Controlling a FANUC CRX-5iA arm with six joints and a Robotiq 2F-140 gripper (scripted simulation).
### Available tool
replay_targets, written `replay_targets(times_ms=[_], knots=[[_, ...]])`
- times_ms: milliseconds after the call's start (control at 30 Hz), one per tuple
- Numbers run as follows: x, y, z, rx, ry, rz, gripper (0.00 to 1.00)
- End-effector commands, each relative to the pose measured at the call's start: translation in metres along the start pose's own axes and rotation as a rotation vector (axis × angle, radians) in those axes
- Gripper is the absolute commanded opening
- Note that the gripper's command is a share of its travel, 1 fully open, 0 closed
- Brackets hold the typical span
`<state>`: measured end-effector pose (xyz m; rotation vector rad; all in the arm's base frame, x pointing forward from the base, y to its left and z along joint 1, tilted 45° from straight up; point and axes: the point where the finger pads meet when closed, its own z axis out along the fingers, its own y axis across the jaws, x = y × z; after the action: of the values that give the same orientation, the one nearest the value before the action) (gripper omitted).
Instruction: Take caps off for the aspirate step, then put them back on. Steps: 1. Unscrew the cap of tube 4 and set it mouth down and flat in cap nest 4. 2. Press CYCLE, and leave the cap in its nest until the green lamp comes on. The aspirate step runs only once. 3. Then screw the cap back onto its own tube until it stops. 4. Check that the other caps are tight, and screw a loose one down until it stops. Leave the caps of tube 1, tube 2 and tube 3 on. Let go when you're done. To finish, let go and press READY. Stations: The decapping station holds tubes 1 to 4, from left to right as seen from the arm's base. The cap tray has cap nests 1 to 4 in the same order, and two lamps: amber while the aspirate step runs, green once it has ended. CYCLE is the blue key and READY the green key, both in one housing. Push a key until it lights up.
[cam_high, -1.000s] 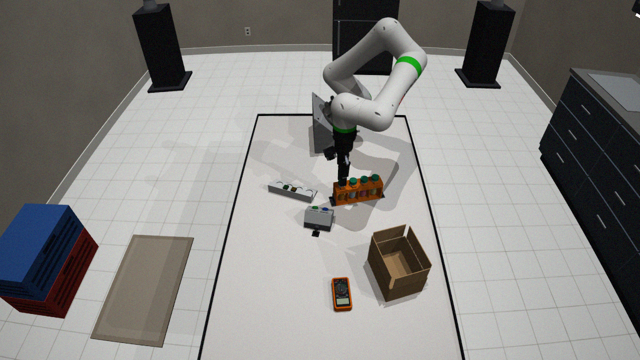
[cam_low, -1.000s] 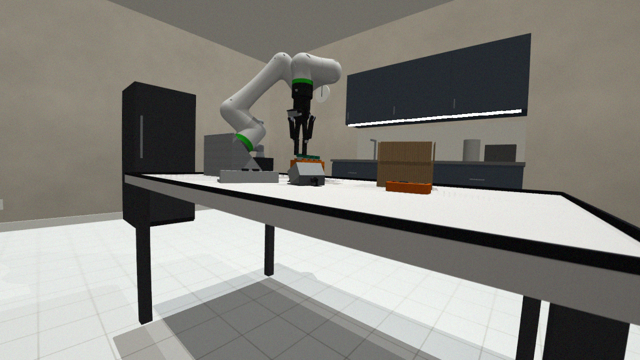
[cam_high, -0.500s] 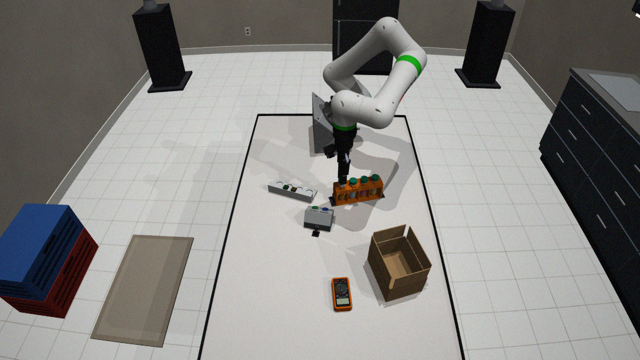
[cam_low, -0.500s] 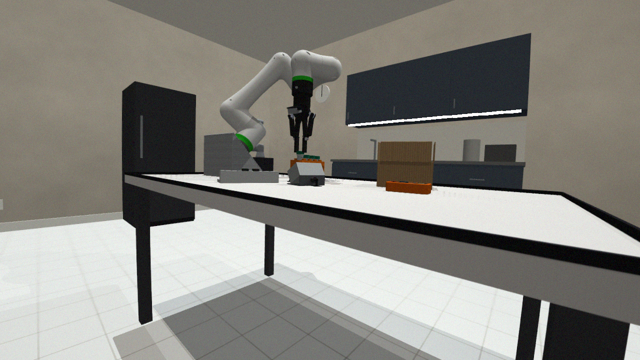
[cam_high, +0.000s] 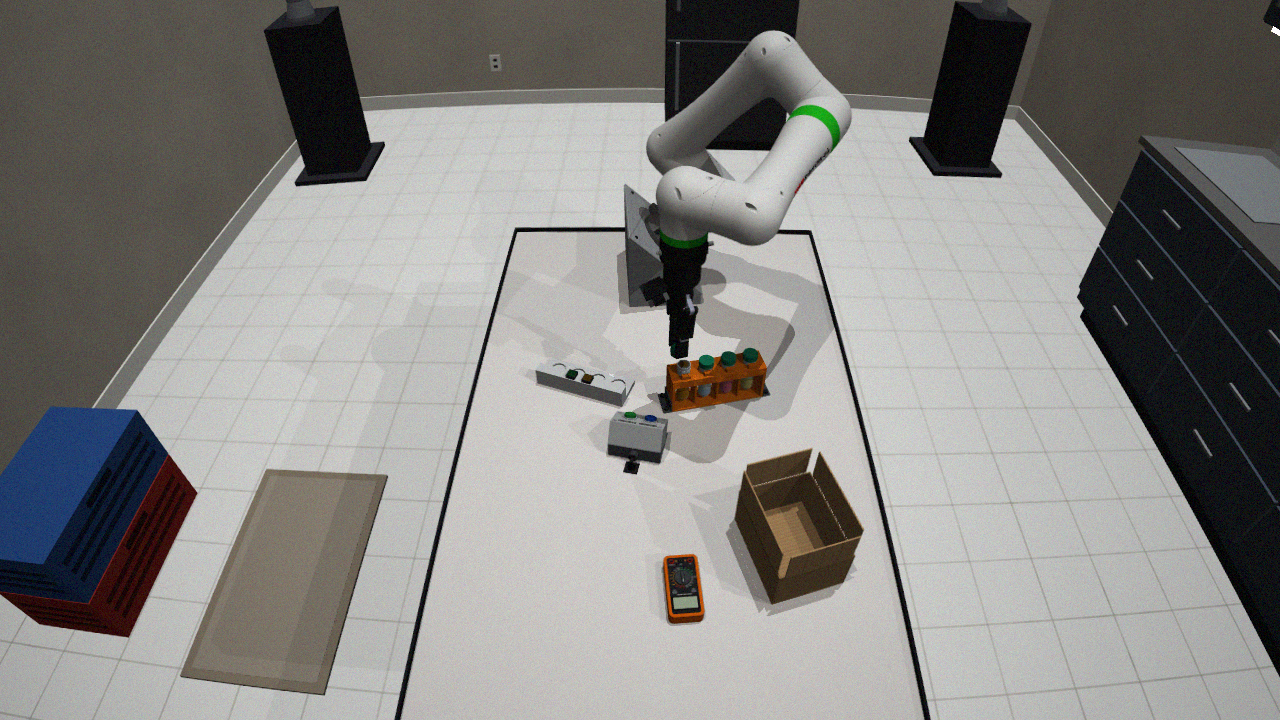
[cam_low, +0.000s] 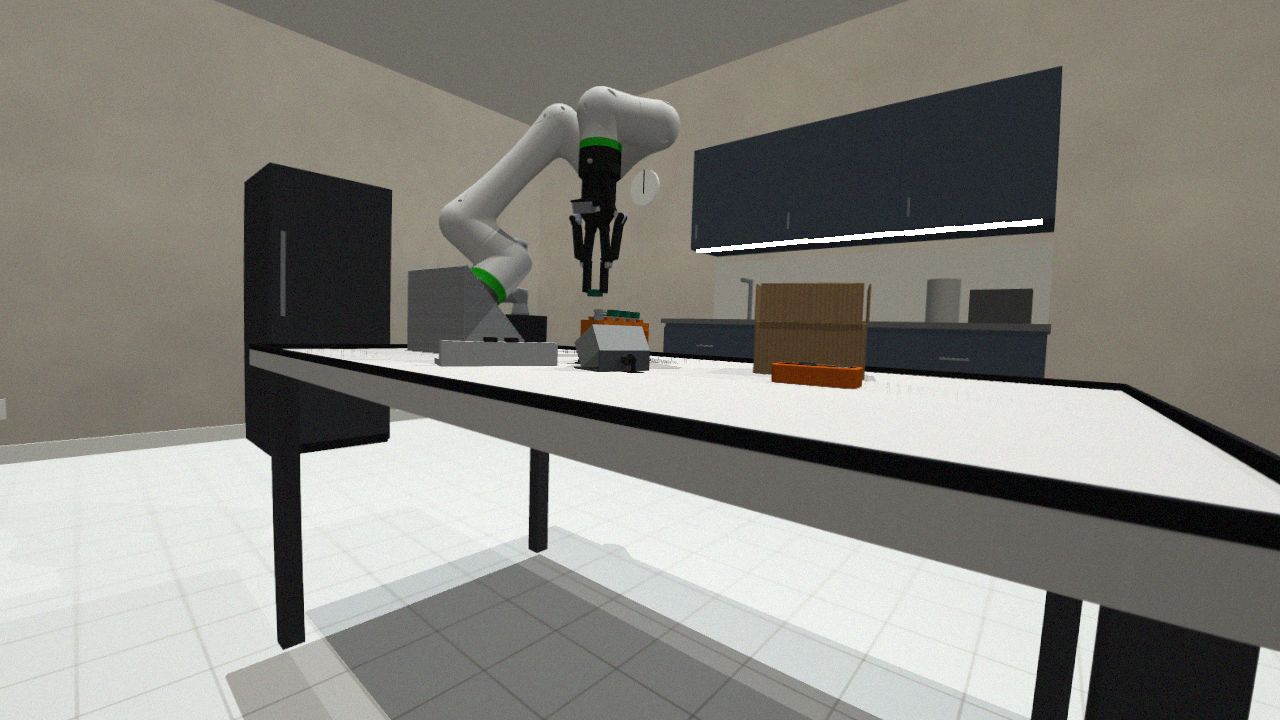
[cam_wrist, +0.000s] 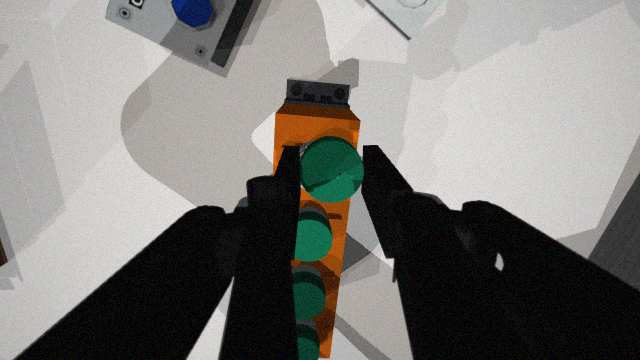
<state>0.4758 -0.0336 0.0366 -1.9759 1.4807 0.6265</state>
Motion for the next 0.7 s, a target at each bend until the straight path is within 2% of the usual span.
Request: replay_targets(times_ms=[0, 100, 167, 233, 433, 667], knots=[[0.021, 0.014, 0.002, 0.005, -0.004, -0.279, 0.3], [0.032, 0.023, 0.002, 0.005, -0.004, -0.42, 0.3], [0.032, 0.023, 0.002, 0.005, -0.004, -0.42, 0.3], [0.046, 0.032, 0.002, 0.005, -0.004, -0.597, 0.3], [0.072, 0.051, 0.002, 0.005, -0.002, -0.878, 0.3], [0.115, 0.083, 0.003, 0.007, -0.003, -0.9, 0.3]])
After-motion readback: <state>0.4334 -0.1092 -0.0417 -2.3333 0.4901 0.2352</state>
